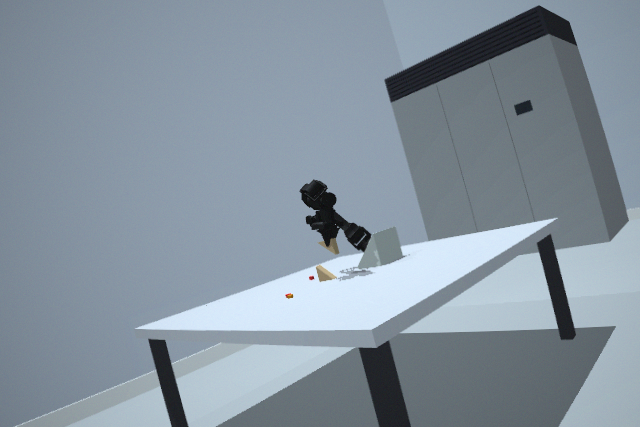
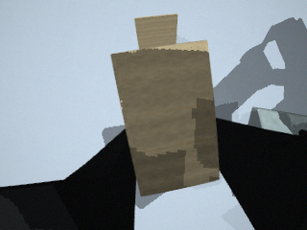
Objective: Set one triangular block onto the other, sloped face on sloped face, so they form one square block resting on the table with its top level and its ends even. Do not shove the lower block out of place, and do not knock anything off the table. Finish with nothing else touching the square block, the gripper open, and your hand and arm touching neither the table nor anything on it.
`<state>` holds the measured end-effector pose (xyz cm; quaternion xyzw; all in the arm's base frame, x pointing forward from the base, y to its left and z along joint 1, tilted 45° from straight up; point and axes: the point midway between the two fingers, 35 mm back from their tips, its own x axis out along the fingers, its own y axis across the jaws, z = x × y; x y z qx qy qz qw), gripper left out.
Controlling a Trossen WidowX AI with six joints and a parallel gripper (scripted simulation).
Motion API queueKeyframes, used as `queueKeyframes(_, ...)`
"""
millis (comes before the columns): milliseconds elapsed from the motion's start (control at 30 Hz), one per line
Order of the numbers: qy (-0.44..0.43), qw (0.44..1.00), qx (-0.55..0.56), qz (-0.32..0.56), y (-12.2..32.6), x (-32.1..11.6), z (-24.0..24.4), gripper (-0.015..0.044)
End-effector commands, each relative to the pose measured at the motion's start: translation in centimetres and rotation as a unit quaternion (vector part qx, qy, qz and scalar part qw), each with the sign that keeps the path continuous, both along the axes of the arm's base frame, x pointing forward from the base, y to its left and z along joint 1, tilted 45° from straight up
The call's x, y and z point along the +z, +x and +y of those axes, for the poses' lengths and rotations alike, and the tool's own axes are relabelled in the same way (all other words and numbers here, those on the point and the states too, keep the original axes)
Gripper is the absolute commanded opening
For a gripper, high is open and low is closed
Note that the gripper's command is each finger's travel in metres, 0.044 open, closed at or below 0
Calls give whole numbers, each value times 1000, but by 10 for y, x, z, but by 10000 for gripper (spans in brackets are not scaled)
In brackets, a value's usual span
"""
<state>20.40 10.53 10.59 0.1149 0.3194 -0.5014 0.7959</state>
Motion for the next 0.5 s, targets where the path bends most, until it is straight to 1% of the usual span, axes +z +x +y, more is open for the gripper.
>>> queueKeyframes(0,-14,1000,-14,0,7,-9,-19,0)
queueKeyframes(200,-25,999,-33,-3,15,-19,-41,0)
queueKeyframes(467,-25,999,-34,-2,13,-23,-46,0)
